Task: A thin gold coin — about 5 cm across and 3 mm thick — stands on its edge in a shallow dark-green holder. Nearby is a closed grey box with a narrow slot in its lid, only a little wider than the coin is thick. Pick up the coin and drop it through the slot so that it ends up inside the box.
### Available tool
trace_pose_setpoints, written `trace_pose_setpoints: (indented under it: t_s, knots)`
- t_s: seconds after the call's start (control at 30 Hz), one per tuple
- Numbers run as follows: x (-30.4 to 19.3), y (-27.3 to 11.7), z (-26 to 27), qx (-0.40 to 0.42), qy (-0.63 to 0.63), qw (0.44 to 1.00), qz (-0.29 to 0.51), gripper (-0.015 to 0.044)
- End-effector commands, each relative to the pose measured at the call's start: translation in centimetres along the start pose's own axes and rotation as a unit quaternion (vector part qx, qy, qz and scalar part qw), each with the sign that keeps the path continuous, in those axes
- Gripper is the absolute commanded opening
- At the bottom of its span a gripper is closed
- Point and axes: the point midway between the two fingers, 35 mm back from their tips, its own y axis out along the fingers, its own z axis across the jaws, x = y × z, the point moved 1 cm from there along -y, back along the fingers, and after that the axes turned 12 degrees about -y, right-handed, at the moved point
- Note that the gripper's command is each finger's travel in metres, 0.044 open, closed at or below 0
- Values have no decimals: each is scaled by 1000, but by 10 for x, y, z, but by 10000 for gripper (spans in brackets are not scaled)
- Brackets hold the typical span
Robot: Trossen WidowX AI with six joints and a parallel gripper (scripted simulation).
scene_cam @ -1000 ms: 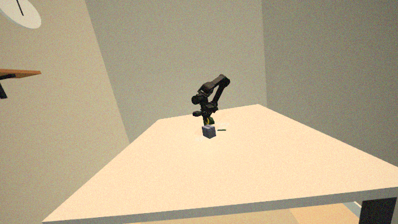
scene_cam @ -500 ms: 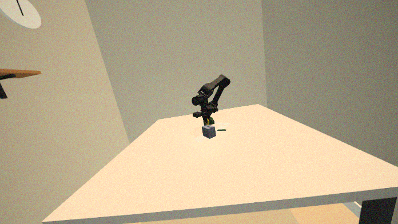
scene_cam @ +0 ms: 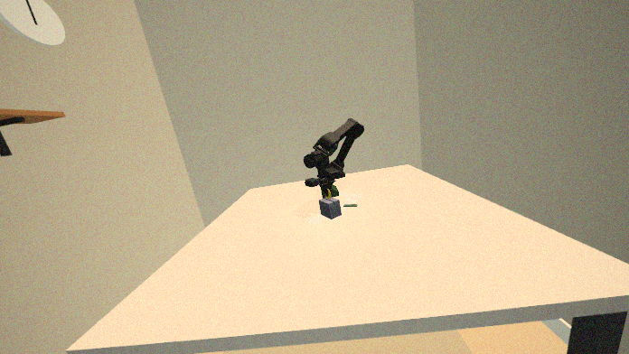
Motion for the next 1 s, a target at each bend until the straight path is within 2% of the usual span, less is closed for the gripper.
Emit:
trace_pose_setpoints:
  t_s: [0.0, 0.3, 0.5, 0.8, 0.97]
  knots:
    - [-1, 3, 1, 2, 5, 1000, -2, 0]
    - [0, 6, 1, 2, 3, 1000, -2, 0]
    - [0, 4, 1, 1, 0, 1000, 0, 157]
    - [0, 4, 1, 1, 0, 1000, 0, 161]
    - [0, -11, 0, 0, 1, 1000, 0, 292]
